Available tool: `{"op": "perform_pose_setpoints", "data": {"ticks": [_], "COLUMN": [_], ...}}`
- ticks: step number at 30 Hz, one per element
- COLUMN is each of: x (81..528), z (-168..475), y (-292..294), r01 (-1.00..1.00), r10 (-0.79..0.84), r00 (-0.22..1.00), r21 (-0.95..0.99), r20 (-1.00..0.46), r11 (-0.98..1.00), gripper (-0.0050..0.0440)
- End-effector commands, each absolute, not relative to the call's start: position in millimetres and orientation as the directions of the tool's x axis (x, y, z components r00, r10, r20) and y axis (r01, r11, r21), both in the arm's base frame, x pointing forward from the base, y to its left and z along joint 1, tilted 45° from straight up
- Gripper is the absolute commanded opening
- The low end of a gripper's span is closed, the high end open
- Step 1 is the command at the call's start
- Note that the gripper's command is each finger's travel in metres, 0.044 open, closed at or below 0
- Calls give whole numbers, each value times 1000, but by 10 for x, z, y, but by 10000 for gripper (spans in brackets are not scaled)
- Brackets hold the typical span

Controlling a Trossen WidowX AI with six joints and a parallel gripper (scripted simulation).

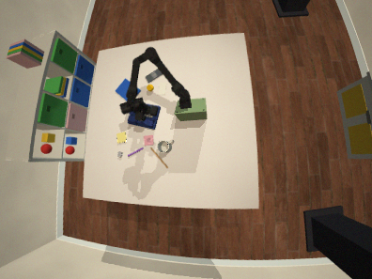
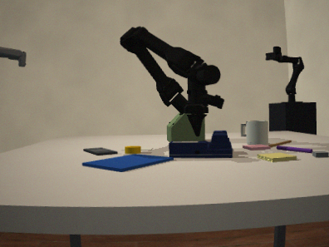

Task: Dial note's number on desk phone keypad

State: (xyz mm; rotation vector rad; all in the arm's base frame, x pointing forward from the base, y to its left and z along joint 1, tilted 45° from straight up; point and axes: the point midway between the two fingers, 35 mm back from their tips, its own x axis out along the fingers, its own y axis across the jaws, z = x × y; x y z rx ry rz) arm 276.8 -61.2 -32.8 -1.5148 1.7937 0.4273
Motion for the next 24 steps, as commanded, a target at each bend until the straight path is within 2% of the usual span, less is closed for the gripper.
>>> {"op": "perform_pose_setpoints", "data": {"ticks": [1, 24], "x": [2737, 2731], "z": [-392, -462], "y": [-670, -741], "r01": [-950, -950], "r10": [-704, -704], "r00": [-42, -42], "r21": [-189, -189], "r20": [-709, -709], "r11": [247, 247], "gripper": [-50, -50]}}
